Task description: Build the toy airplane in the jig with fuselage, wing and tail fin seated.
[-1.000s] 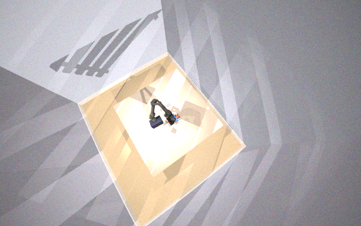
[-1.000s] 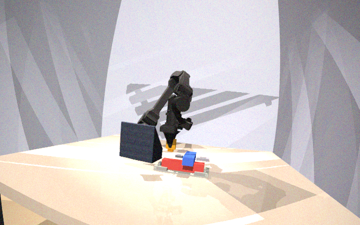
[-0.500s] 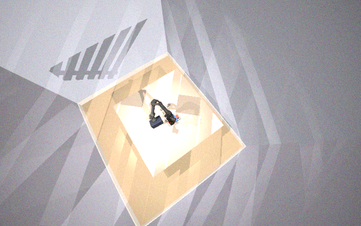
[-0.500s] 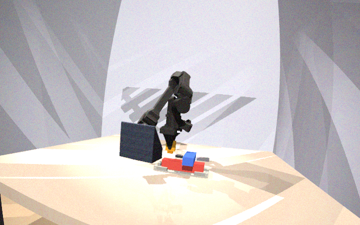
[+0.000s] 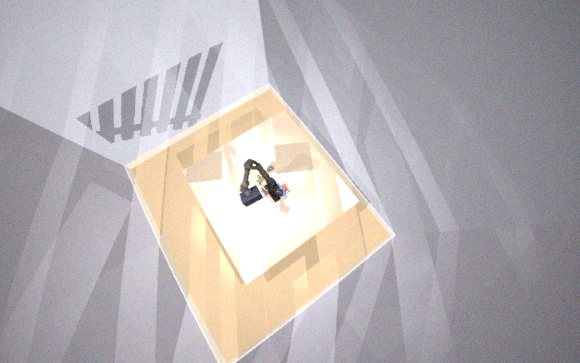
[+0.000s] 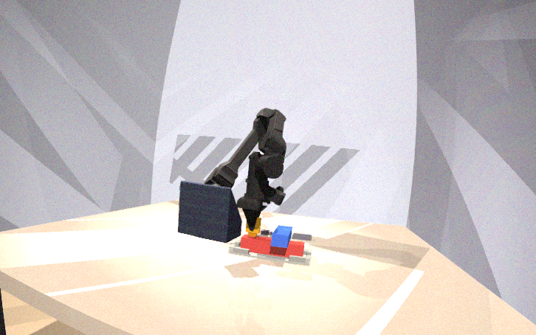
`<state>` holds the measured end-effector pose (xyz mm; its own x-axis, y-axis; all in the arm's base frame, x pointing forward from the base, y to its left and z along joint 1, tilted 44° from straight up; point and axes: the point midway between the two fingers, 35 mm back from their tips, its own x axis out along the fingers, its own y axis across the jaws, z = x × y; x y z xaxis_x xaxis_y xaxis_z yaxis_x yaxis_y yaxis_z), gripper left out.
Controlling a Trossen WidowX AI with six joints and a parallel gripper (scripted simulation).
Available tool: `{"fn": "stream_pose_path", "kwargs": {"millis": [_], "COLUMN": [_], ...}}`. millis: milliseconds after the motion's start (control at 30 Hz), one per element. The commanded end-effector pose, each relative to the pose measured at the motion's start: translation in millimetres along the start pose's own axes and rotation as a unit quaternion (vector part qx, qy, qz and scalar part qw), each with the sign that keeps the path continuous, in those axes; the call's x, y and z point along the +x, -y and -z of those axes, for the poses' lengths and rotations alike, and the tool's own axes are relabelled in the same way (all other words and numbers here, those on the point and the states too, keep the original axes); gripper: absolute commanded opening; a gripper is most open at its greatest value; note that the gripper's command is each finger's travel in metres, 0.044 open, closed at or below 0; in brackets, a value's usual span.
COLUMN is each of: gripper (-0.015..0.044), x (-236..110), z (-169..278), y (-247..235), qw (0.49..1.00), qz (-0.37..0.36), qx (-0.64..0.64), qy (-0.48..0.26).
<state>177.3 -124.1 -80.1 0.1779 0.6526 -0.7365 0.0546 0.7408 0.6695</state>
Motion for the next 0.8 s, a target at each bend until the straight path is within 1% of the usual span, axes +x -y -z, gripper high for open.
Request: {"fn": "stream_pose_path", "kwargs": {"millis": [0, 267, 433, 467, 600, 767], "gripper": [0.0065, 0.0065, 0.0031, 0.0005, 0.0, 0.0131], "x": [6.8, 9.4, 7.7, 7.7, 7.7, 7.7], "z": [0.8, 1.1, 0.7, 0.7, 0.7, 0.7], "y": [-0.8, -0.8, -1.0, -1.0, -1.0, -1.0], "qw": [1.0, 1.0, 1.0, 1.0, 1.0, 1.0], "qz": [-0.004, -0.004, -0.002, -0.002, -0.002, -0.002], "qx": [0.003, 0.003, 0.001, 0.001, 0.001, 0.001], "qy": [0.001, 0.001, 0.0, 0.0, 0.0, 0.0]}}
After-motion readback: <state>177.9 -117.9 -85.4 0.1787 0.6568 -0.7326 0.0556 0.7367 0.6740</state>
